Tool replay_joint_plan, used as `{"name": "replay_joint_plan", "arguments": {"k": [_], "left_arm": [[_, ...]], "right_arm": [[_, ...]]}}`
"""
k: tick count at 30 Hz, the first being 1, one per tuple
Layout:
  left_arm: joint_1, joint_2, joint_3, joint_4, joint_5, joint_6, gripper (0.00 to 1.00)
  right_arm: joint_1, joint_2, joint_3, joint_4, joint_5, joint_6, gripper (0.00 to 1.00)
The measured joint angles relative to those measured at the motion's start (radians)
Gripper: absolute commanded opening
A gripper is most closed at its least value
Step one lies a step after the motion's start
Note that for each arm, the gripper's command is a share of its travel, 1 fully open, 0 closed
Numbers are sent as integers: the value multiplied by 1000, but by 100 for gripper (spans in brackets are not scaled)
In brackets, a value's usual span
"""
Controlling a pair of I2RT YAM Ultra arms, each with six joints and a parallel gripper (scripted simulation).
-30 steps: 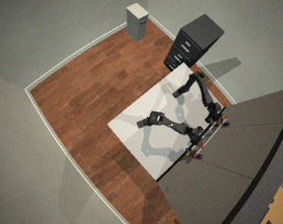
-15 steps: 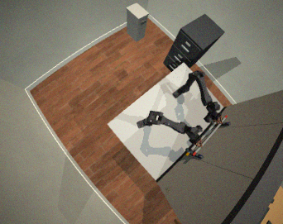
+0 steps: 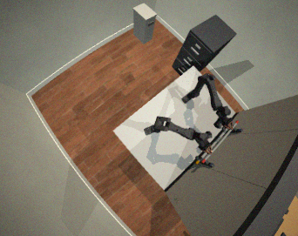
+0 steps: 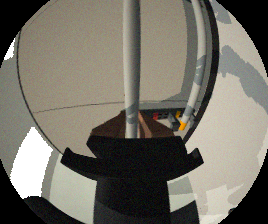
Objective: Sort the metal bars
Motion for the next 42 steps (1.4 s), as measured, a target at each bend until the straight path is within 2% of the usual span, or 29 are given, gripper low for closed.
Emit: {"name": "replay_joint_plan", "arguments": {"k": [42], "left_arm": [[-3,0,-187,195,10,-3,0]], "right_arm": [[8,0,-184,191,-1,-1,0]]}}
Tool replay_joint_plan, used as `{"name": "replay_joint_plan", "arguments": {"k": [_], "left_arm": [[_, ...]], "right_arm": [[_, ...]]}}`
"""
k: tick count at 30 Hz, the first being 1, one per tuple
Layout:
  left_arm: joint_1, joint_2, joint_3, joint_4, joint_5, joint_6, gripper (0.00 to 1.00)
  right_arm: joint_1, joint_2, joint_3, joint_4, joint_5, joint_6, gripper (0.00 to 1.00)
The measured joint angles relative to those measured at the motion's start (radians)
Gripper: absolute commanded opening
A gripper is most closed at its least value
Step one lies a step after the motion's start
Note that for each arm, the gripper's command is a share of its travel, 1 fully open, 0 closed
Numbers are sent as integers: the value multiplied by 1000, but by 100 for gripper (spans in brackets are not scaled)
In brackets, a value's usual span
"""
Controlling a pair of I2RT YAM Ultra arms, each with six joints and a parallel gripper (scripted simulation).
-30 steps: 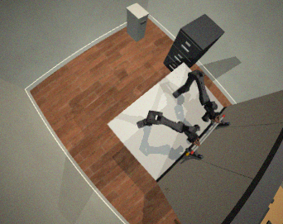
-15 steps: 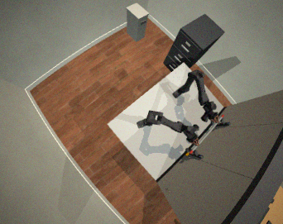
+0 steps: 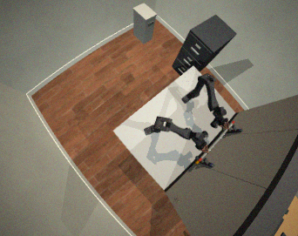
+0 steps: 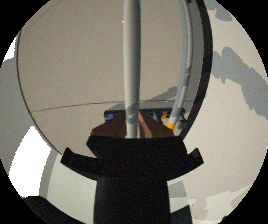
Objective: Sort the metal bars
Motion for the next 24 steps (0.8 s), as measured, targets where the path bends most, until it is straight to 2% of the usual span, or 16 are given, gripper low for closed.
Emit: {"name": "replay_joint_plan", "arguments": {"k": [24], "left_arm": [[0,39,-101,138,-3,3,0]], "right_arm": [[0,53,-93,146,-1,-1,0]]}}
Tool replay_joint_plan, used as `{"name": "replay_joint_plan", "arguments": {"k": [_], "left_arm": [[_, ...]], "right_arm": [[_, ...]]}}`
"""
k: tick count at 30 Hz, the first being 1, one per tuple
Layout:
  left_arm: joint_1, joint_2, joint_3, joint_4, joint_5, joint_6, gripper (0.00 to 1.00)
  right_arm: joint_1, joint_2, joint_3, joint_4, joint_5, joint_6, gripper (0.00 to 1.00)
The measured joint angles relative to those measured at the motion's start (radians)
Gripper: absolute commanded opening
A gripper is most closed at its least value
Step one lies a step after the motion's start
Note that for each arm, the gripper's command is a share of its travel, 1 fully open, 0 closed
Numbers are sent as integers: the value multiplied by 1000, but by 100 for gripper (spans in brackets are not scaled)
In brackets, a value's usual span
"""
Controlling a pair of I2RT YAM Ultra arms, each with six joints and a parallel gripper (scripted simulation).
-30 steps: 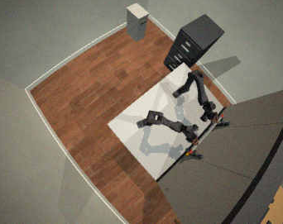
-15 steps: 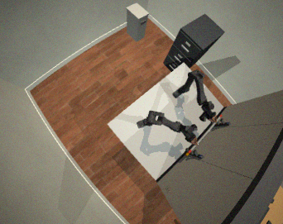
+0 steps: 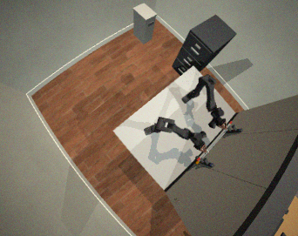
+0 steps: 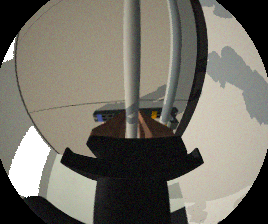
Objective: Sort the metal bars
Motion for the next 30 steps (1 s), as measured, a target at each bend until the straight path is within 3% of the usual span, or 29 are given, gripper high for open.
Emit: {"name": "replay_joint_plan", "arguments": {"k": [19,30], "left_arm": [[0,43,2,26,-3,-2,0],[10,69,60,21,4,0,0]], "right_arm": [[-13,36,3,18,-7,0,0],[-29,57,58,13,-20,-5,0]]}}
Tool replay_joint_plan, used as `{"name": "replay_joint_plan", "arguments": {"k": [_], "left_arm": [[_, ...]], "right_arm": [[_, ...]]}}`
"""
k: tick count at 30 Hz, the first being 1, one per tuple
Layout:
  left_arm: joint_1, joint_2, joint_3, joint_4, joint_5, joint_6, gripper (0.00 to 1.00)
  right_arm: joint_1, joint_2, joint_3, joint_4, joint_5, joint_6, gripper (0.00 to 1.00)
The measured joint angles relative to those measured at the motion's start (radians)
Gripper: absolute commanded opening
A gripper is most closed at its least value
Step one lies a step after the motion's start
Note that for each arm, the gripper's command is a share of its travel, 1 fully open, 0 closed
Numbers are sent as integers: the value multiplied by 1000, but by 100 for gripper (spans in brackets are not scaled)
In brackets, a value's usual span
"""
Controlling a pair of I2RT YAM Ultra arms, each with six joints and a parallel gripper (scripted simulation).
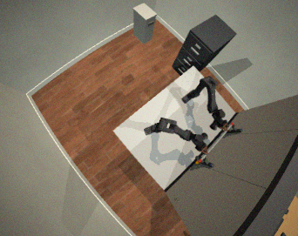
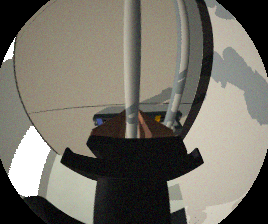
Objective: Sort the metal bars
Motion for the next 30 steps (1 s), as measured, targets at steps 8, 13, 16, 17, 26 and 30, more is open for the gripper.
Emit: {"name": "replay_joint_plan", "arguments": {"k": [8,13,16,17,26,30], "left_arm": [[5,23,17,-2,4,0,0],[9,40,28,-2,8,0,0],[11,50,35,-2,10,0,0],[12,53,37,-2,11,0,0],[17,73,63,-2,16,0,0],[20,85,79,-3,18,0,0]], "right_arm": [[-8,20,16,-3,-7,-1,0],[-14,36,27,-4,-13,-1,0],[-18,45,34,-4,-17,-1,0],[-19,47,36,-4,-18,-1,0],[-27,64,61,-7,-26,-1,0],[-33,74,77,-10,-31,-1,0]]}}
